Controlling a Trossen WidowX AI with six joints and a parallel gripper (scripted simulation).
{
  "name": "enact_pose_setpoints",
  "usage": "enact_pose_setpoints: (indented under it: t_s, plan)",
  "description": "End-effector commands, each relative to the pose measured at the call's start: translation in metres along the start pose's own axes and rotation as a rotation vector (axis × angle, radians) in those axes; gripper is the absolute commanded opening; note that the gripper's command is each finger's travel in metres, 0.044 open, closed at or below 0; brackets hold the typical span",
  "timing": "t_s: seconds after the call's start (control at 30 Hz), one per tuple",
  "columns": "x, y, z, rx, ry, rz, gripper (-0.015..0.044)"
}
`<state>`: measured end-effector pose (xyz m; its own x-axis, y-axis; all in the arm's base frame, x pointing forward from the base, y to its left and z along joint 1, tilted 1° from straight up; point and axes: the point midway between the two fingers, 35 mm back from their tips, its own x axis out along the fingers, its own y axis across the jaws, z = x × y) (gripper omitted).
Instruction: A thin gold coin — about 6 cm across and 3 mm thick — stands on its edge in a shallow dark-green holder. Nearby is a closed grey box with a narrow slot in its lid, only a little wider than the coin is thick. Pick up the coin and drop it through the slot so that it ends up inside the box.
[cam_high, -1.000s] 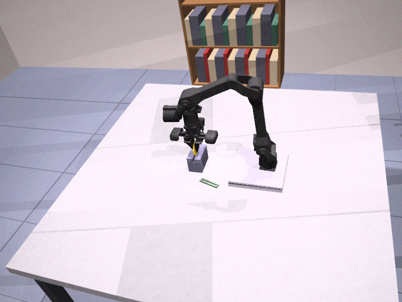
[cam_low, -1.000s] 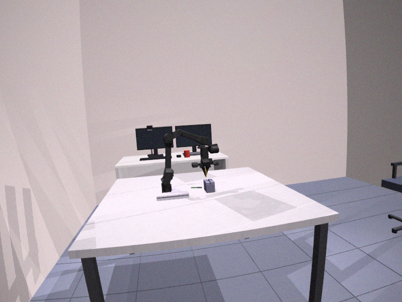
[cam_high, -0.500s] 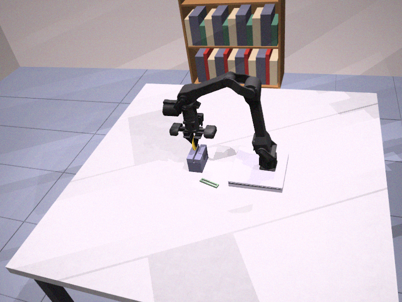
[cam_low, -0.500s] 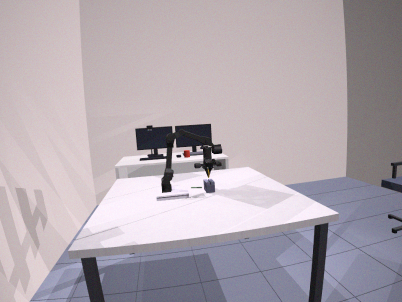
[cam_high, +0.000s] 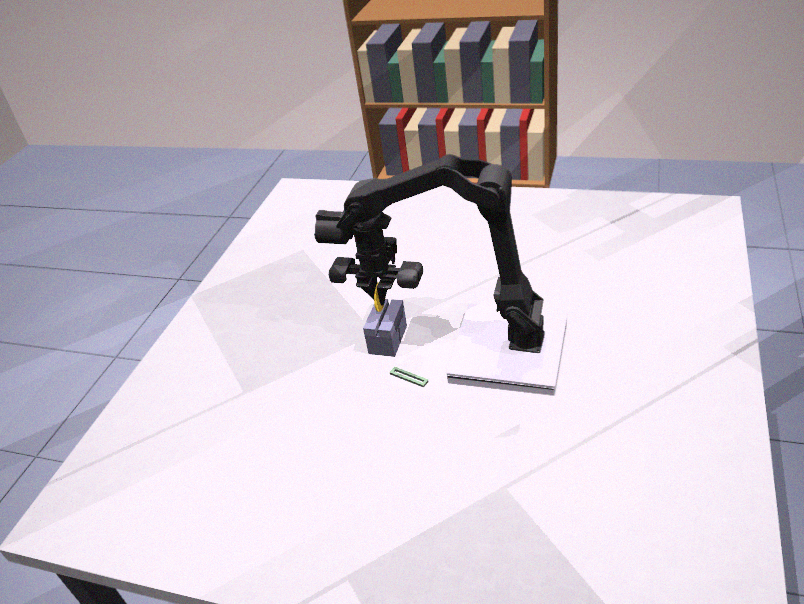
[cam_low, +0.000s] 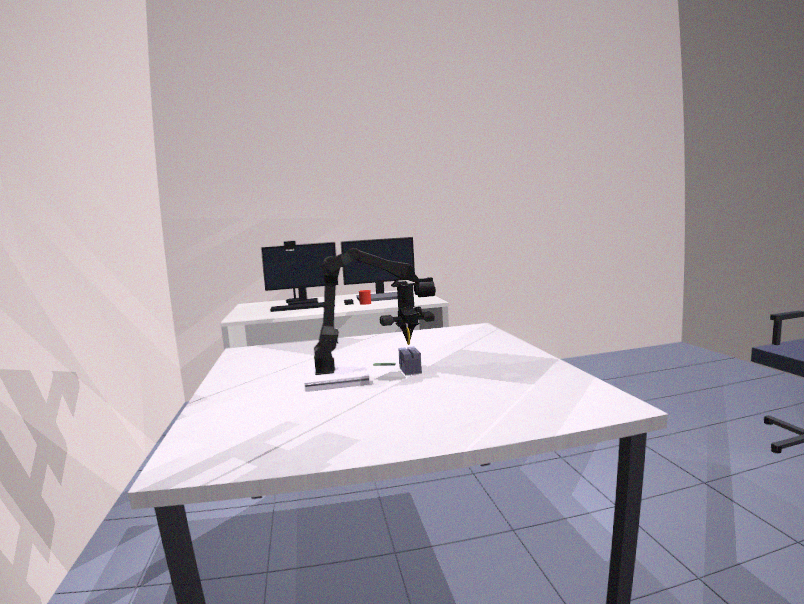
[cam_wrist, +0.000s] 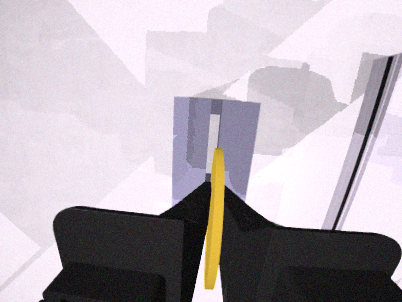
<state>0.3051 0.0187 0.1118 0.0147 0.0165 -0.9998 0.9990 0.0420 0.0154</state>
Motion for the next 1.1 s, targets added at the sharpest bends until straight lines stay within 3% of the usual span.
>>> enact_pose_setpoints:
  t_s: [0.0, 1.07]
  plan:
    - [-0.001, 0.001, 0.002, -0.004, 0.000, 0.000, 0.0000]
    - [0.009, 0.000, 0.004, -0.004, 0.000, -0.002, 0.0000]
